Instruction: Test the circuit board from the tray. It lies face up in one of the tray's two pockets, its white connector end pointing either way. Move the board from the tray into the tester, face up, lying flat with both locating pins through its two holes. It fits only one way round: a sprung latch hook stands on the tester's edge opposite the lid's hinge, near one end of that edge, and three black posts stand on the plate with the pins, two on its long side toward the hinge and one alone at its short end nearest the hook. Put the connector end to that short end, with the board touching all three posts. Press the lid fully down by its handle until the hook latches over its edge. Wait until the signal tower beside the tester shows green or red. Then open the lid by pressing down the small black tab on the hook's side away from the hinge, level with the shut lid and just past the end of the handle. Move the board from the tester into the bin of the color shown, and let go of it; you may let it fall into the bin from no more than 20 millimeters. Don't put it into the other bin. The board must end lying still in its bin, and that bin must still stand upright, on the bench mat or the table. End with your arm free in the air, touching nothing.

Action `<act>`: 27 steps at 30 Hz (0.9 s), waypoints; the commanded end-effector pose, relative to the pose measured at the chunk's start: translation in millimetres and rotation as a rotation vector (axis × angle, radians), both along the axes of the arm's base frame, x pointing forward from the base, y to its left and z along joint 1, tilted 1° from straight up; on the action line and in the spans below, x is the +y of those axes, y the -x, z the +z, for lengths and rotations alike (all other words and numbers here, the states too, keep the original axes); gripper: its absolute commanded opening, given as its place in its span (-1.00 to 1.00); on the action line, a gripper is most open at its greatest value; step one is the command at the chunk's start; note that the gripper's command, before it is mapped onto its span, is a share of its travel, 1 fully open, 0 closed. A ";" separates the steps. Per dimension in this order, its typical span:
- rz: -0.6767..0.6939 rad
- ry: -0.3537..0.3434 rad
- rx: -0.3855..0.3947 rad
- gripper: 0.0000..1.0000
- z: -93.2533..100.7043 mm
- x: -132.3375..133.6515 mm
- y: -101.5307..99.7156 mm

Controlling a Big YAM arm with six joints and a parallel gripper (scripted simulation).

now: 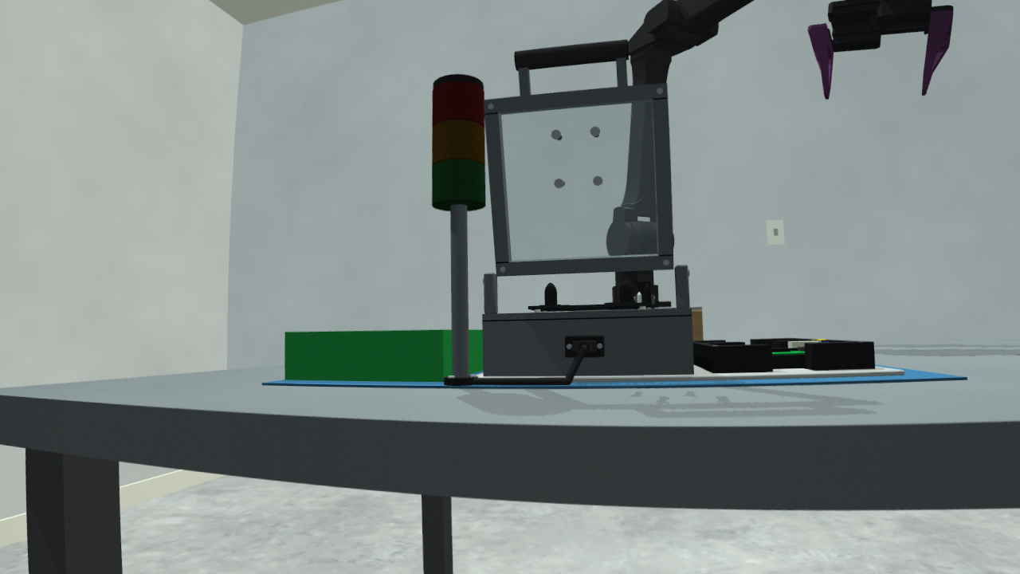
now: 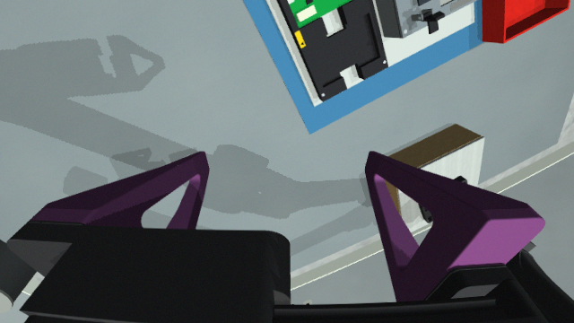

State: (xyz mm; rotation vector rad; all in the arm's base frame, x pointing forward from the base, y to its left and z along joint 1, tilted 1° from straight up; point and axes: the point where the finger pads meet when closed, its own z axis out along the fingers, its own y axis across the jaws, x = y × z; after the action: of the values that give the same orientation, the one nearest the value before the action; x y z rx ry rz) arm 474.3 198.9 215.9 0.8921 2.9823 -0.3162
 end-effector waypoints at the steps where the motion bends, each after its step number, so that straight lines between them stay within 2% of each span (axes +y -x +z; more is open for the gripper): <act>1: -0.247 -0.058 -0.133 1.00 47.4 -25.0 -27.9; 2: -0.282 -0.057 -0.141 1.00 42.6 -26.4 -25.2; 3: -0.348 -0.075 -0.135 1.00 52.2 -46.7 -36.0; 5: -0.422 -0.083 -0.159 1.00 47.8 -48.0 -33.6; 6: -0.494 -0.102 -0.155 1.00 56.9 -67.8 -42.8; 7: -0.538 -0.112 -0.173 1.00 56.9 -67.8 -42.8; 9: -0.538 -0.112 -0.173 1.00 56.9 -67.8 -42.8; 10: -0.666 -0.135 -0.189 1.00 61.4 -87.6 -48.4; 11: -0.678 -0.137 -0.193 1.00 60.6 -87.7 -47.9; 12: -0.757 -0.150 -0.191 1.00 65.5 -105.6 -52.8; 13: -0.788 -0.158 -0.205 1.00 65.5 -105.6 -52.8; 14: -0.849 -0.167 -0.198 1.00 69.2 -121.4 -56.0; 15: -0.884 -0.172 -0.211 1.00 67.5 -121.5 -56.6; 16: -0.941 -0.184 -0.209 1.00 72.3 -134.7 -58.4; 17: -0.965 -0.181 -0.212 1.00 66.7 -134.9 -60.1; 19: -1.075 -0.205 -0.223 1.00 75.0 -153.2 -60.8; 23: -1.133 -0.199 -0.212 1.00 69.0 -163.3 -63.2; 24: -1.112 -0.188 -0.193 1.00 61.4 -151.5 -58.1; 27: -1.112 -0.187 -0.191 1.00 60.5 -151.5 -57.6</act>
State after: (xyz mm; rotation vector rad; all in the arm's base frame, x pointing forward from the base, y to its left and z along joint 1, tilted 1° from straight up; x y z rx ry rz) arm 523.3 33.4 250.7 2.3502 2.1093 -0.0114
